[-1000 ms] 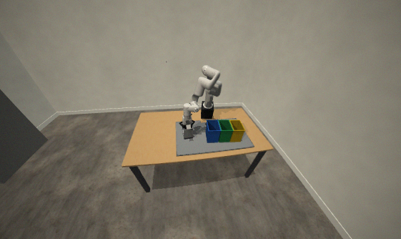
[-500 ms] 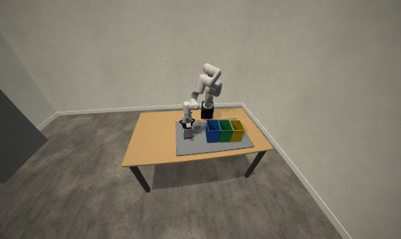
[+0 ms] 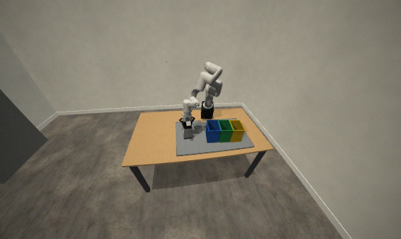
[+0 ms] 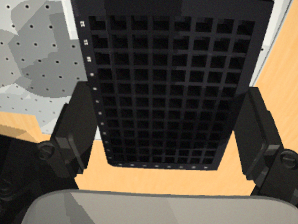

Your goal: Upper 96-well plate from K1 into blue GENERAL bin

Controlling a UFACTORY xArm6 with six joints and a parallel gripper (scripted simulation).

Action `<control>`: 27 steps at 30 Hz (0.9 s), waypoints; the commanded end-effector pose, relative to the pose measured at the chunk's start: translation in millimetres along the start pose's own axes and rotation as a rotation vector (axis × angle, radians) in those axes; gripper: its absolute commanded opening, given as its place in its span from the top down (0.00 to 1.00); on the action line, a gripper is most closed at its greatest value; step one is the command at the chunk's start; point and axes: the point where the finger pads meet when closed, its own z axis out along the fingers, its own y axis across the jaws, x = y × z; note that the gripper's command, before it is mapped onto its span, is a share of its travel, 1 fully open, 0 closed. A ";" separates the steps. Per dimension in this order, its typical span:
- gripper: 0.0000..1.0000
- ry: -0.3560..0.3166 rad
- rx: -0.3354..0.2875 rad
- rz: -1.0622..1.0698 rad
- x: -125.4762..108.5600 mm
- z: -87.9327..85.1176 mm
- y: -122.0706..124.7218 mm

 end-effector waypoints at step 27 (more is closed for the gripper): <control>1.00 0.000 -0.002 0.000 1.1 -48.9 0.9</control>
